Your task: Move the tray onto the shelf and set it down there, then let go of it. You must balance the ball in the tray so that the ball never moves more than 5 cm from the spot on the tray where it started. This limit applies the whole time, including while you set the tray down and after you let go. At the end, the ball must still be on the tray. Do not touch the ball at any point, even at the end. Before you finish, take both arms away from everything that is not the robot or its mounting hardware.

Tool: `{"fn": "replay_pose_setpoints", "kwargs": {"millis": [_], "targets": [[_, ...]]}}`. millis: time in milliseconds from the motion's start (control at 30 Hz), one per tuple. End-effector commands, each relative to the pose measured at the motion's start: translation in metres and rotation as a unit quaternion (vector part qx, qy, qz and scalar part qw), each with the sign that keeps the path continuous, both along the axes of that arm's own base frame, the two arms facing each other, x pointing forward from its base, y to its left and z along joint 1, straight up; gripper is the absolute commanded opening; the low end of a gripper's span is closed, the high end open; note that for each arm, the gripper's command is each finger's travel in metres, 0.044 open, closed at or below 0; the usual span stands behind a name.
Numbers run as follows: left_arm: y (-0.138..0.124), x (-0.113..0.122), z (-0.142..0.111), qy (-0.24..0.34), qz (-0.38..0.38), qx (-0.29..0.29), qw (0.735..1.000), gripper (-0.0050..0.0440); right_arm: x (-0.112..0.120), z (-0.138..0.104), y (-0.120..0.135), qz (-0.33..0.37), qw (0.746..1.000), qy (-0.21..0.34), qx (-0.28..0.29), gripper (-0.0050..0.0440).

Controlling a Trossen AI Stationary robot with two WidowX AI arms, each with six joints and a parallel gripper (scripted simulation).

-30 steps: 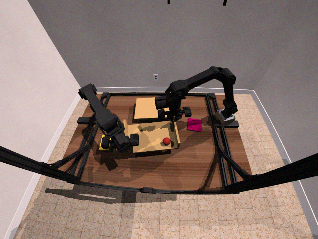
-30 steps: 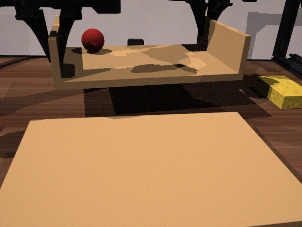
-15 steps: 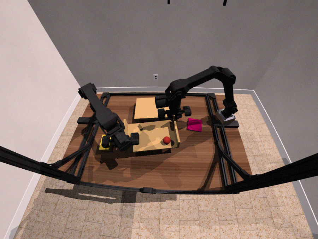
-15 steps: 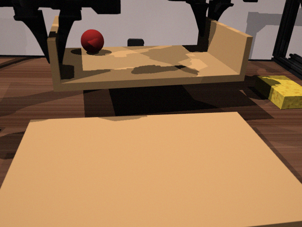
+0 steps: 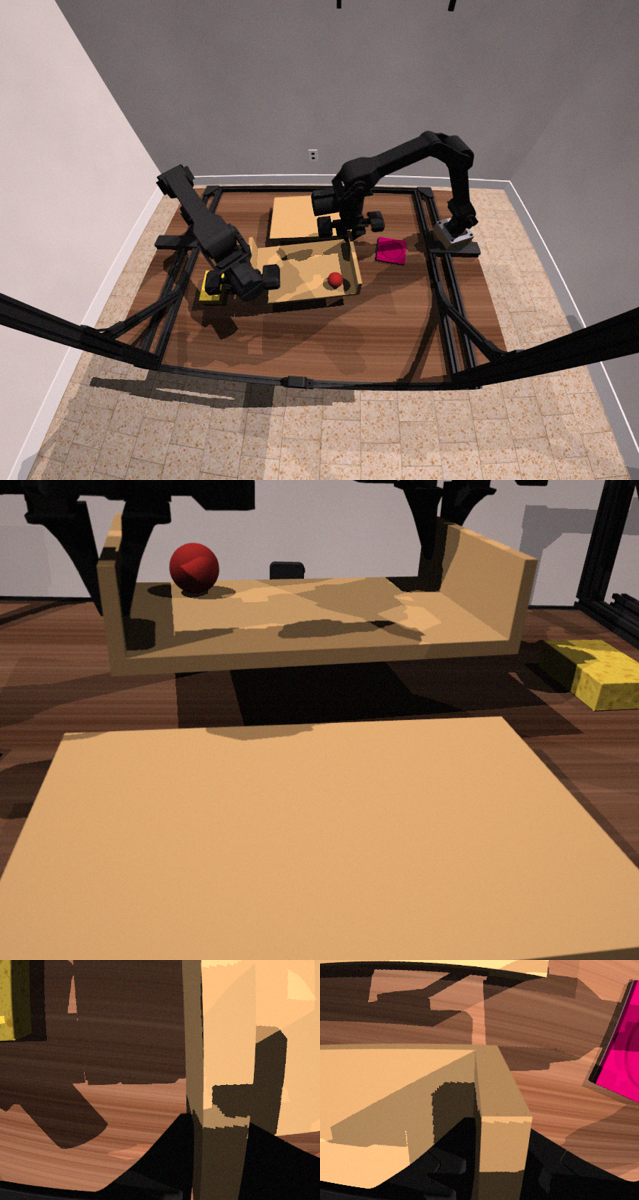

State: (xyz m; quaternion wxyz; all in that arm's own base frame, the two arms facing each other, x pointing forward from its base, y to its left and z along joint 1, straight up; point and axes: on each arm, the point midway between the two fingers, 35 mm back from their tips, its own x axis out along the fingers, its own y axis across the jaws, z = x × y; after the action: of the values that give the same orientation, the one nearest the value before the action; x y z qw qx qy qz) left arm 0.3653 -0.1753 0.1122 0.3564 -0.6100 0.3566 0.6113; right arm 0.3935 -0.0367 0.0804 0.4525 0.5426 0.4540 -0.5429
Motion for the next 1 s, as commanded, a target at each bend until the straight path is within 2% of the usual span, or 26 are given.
{"fn": "replay_pose_setpoints", "kwargs": {"millis": [0,133,300,700,867,967], "targets": [[0.002,-0.001,0.004,-0.001,-0.001,-0.007,1.000,0.0020,-0.001,0.001,-0.001,-0.001,1.000,-0.005,0.004,0.0020],[0.003,-0.002,0.005,-0.006,-0.001,-0.014,1.000,0.0020,-0.001,0.000,-0.002,-0.001,1.000,-0.006,0.013,0.0020],[0.005,-0.002,0.000,0.001,-0.001,0.008,1.000,0.0020,-0.001,0.004,-0.004,-0.001,1.000,0.003,-0.008,0.0020],[0.009,-0.004,0.005,-0.006,-0.001,-0.015,1.000,0.0020,-0.003,0.000,-0.008,-0.001,1.000,-0.006,0.013,0.0020],[0.010,-0.004,0.000,0.001,-0.001,0.008,1.000,0.0020,-0.003,0.005,-0.009,-0.001,1.000,0.003,-0.009,0.0020],[0.012,-0.005,0.002,-0.002,-0.001,-0.002,1.000,0.0020,-0.004,0.002,-0.011,-0.001,1.000,-0.001,0.001,0.0020]]}}
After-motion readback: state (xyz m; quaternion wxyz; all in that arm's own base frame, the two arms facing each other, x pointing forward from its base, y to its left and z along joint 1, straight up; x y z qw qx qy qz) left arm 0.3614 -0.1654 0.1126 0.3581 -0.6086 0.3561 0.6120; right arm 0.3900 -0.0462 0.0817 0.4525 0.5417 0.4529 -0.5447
